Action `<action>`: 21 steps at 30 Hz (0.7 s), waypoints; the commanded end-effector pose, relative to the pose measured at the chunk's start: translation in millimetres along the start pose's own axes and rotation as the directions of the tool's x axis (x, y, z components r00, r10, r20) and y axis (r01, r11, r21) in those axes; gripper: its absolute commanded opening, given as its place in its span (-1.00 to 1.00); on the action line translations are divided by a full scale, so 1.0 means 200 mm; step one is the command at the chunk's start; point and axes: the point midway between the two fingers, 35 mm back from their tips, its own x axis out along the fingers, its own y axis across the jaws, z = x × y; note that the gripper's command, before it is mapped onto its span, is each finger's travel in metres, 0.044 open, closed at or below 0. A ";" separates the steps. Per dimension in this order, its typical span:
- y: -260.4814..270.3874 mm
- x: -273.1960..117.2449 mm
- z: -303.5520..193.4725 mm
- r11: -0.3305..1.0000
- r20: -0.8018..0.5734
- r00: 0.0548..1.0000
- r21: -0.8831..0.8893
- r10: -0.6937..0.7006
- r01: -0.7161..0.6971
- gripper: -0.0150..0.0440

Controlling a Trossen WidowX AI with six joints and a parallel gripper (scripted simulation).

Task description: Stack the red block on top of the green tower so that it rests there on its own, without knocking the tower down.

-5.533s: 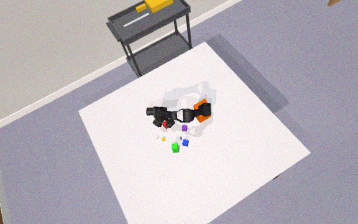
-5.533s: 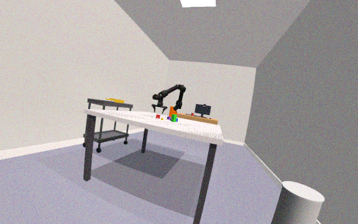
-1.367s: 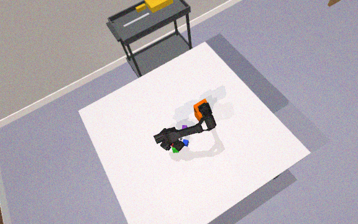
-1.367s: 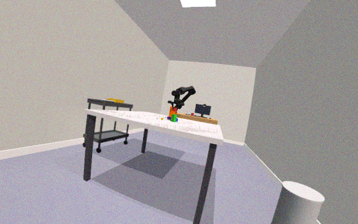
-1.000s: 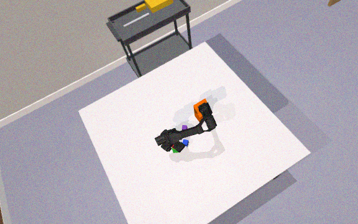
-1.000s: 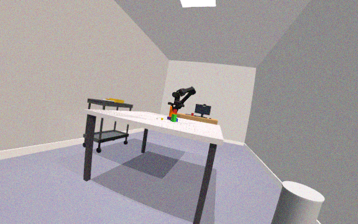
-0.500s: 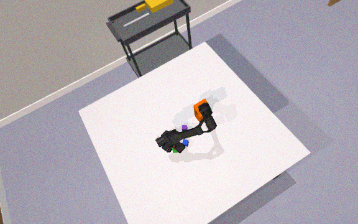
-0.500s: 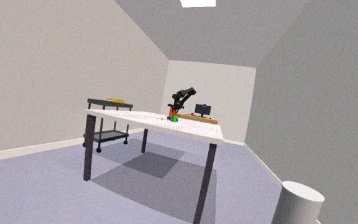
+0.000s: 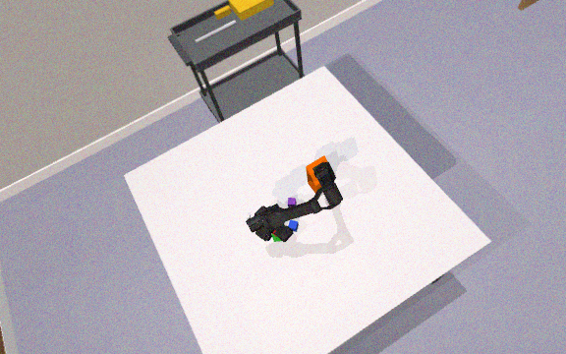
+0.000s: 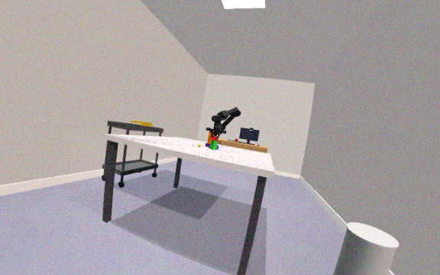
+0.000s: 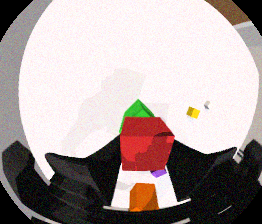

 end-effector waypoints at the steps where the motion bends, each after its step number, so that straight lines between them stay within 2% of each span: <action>1: 0.00 0.00 0.00 1.000 0.000 1.000 0.000 0.000 0.000 -0.40; 16: 0.00 0.00 0.00 1.000 0.000 1.000 0.000 0.000 0.000 0.93; 17: 0.00 0.00 0.00 1.000 0.000 1.000 0.000 0.000 0.000 1.00; 21: 0.00 0.00 0.00 1.000 0.000 1.000 0.000 0.000 0.000 1.00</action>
